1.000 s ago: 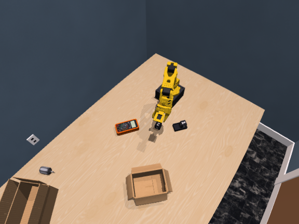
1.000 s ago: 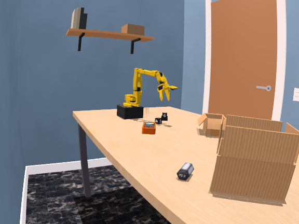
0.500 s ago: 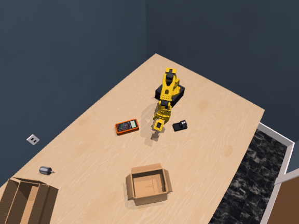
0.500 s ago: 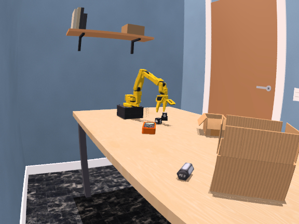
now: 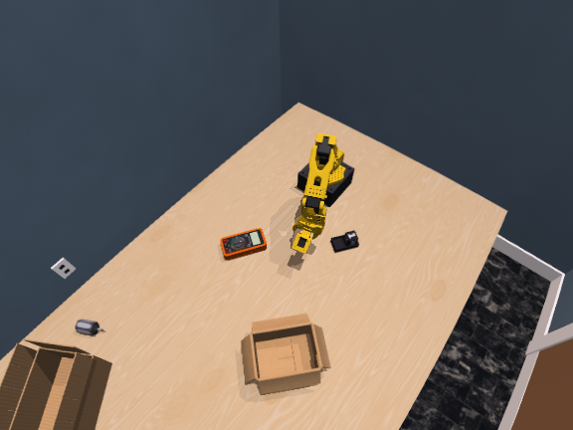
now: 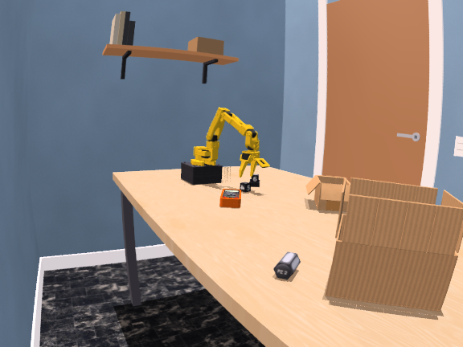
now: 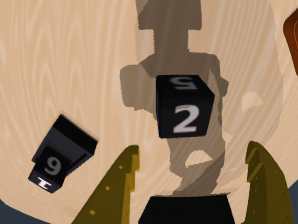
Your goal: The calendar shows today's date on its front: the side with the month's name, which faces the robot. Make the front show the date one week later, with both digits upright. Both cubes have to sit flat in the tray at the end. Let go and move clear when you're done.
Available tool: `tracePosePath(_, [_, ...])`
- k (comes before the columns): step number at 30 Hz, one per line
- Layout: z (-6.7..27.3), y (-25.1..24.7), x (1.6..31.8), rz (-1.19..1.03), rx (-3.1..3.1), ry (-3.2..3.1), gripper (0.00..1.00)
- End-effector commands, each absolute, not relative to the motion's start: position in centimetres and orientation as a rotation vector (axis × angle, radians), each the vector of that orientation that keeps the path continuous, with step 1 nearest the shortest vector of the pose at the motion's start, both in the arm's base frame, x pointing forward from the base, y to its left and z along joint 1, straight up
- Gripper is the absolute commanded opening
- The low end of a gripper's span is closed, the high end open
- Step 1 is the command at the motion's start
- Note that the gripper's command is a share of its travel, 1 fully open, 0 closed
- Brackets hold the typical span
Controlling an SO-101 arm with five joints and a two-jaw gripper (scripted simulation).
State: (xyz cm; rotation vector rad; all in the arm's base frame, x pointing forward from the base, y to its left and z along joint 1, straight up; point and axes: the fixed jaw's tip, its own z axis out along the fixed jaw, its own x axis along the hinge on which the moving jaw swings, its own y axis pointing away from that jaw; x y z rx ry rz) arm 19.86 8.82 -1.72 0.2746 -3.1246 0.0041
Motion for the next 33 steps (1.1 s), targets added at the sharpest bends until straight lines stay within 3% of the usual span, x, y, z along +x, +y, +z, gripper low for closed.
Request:
tracePosePath(1, [-1.8, 8.7, 20.2, 0.0, 0.242, -3.133, 0.35])
tracePosePath(33, [-3.6, 8.7, 20.3, 0.0, 0.242, -3.133, 0.35])
